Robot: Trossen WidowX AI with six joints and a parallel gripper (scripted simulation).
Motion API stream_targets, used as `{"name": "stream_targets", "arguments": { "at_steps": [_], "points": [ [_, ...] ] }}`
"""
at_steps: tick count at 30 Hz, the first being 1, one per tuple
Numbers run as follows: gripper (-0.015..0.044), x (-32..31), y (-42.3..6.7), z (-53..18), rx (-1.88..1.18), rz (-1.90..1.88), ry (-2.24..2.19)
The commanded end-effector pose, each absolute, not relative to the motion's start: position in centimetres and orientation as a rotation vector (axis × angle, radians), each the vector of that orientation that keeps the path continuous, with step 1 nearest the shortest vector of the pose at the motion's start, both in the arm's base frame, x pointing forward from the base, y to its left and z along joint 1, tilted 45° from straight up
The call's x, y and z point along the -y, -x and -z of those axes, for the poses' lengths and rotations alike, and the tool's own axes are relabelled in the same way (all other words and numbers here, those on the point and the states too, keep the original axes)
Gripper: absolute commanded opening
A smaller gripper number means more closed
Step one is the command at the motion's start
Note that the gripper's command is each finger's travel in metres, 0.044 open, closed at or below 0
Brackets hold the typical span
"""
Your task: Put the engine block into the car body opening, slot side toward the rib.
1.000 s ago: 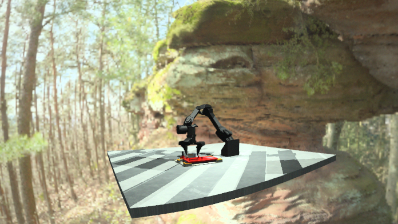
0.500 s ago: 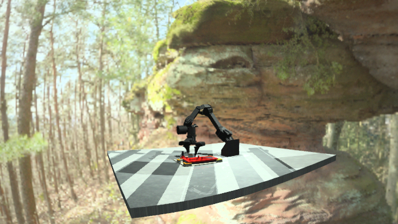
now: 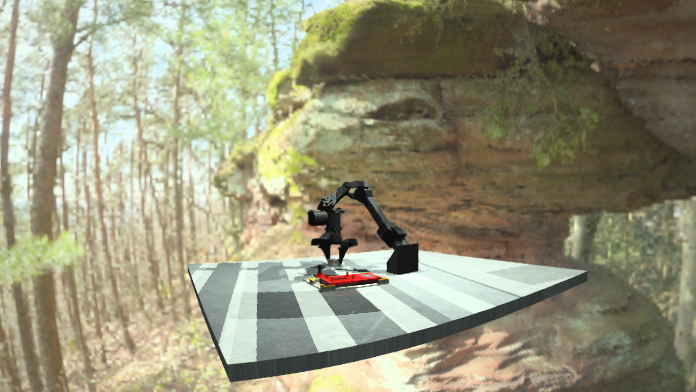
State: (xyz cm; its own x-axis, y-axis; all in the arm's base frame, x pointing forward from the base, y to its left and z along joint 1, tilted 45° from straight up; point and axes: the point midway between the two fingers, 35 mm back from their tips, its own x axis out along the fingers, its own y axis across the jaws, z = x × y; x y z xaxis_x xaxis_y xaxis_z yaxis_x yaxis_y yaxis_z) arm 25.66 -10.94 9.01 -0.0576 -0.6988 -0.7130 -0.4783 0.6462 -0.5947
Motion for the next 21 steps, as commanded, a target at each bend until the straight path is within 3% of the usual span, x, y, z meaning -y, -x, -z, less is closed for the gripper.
{"name": "stream_targets", "arguments": {
  "at_steps": [1, 21],
  "points": [
    [0.0, 10.0, -25.9, -9.7, -1.701, 0.232, 0.96],
    [0.0, 5.4, -26.0, -14.0, -1.706, 0.238, 0.964]
  ]
}}
